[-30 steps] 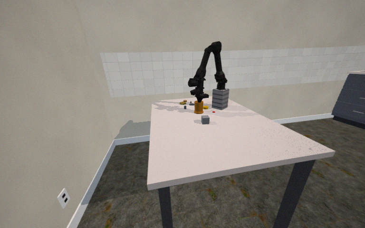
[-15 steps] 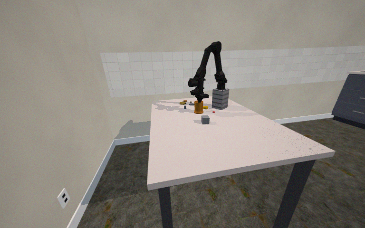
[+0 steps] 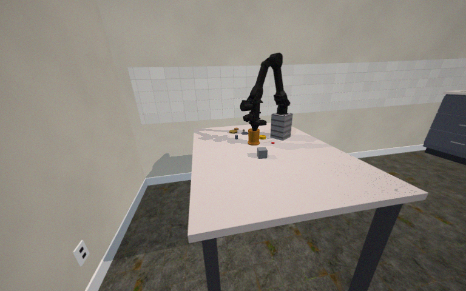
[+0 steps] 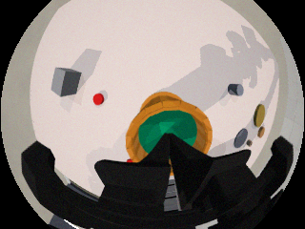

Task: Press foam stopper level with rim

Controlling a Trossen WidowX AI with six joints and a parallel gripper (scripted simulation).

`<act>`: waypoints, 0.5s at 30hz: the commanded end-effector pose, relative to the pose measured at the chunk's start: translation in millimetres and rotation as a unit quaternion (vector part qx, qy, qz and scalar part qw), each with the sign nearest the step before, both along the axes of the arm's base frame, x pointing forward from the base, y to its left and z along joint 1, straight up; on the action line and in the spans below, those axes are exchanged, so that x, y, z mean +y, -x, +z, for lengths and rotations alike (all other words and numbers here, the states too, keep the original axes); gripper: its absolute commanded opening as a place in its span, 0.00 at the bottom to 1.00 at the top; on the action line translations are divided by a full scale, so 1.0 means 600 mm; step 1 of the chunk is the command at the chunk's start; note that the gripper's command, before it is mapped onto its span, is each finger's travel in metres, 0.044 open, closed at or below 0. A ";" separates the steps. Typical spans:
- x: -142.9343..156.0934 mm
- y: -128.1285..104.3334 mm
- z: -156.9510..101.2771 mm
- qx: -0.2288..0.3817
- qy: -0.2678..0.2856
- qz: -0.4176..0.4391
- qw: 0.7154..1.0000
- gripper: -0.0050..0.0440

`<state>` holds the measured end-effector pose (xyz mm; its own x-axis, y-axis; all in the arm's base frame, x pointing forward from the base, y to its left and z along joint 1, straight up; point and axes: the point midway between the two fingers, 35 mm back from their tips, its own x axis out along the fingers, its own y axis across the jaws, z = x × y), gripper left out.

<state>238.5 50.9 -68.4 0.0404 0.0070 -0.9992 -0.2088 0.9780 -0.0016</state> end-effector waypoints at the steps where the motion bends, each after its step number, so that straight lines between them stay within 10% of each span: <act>1: -0.003 0.009 -0.006 0.009 0.004 -0.001 1.000 0.10; 15: -0.001 -0.002 -0.001 0.003 0.003 -0.001 1.000 0.10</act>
<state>238.7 51.0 -68.6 0.0389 0.0066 -0.9992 -0.2088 0.9780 -0.0016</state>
